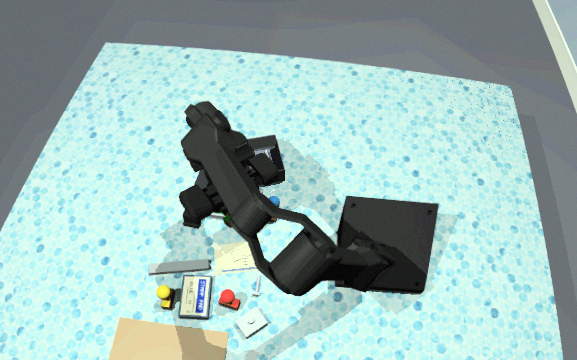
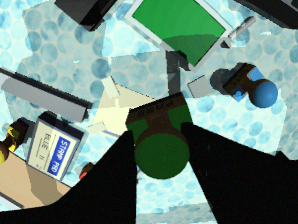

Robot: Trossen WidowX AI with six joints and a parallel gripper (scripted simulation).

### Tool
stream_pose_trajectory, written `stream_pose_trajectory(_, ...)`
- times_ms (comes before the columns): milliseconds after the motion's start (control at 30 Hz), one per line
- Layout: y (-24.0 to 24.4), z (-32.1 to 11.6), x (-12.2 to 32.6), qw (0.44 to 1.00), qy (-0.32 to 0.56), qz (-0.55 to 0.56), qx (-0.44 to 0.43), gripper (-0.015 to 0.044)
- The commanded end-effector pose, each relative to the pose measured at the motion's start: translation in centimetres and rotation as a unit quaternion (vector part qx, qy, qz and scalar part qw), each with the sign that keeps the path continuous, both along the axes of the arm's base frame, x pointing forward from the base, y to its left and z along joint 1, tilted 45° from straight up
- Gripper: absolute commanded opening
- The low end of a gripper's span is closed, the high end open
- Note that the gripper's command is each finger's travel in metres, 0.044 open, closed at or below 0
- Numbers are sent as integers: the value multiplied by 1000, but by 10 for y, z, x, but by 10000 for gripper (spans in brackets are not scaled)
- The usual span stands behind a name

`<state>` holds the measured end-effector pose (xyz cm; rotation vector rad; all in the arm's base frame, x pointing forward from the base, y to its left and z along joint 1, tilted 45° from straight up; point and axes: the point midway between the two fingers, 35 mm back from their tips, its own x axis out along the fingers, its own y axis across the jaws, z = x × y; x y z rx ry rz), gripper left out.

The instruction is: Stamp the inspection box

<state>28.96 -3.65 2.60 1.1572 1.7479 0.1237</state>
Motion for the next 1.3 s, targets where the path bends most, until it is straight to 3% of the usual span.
stream_pose_trajectory(0,8,8,-7,998,38,-46,-6,0)
stream_pose_trajectory(433,28,22,-29,971,155,-181,-17,0)
stream_pose_trajectory(1267,38,12,-29,970,156,-183,-19,0)
